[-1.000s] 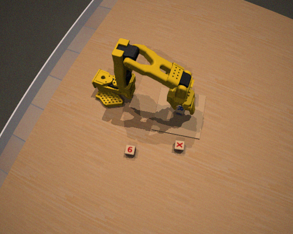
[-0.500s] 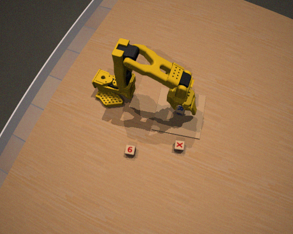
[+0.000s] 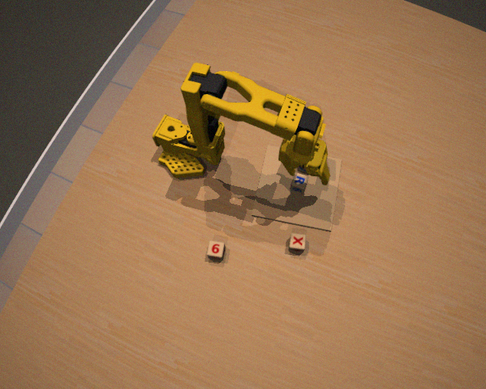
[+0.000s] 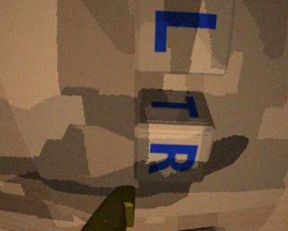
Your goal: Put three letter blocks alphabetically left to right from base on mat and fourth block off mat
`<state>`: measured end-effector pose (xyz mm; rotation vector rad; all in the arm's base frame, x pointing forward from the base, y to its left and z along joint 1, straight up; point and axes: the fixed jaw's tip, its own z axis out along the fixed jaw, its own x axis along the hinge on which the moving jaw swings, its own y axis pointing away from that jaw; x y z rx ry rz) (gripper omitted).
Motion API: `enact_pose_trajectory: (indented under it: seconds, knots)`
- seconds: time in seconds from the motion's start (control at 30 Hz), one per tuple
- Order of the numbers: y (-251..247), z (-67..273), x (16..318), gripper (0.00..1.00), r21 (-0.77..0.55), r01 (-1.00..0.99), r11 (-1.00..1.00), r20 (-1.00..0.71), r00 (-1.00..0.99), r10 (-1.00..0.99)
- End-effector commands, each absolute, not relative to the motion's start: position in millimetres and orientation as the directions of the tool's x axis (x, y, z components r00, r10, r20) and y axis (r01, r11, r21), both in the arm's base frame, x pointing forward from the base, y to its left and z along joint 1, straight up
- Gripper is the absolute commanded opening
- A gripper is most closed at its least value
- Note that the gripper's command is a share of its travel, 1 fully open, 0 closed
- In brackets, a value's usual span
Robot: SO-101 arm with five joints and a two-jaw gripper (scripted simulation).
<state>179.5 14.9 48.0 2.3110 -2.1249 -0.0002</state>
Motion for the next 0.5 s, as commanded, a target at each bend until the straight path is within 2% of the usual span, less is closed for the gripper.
enact_pose_trajectory:
  seconds: [0.0, 0.2, 0.47]
  knots:
    - [16, 70, 186, 0.33, -0.059, -0.995, -0.083, 0.000, 0.083, -0.997]
    - [16, 84, 183, 0.33, -0.059, -0.995, -0.083, 0.000, 0.083, -0.997]
    - [16, 86, 182, 0.33, -0.059, -0.995, -0.083, 0.000, 0.083, -0.997]
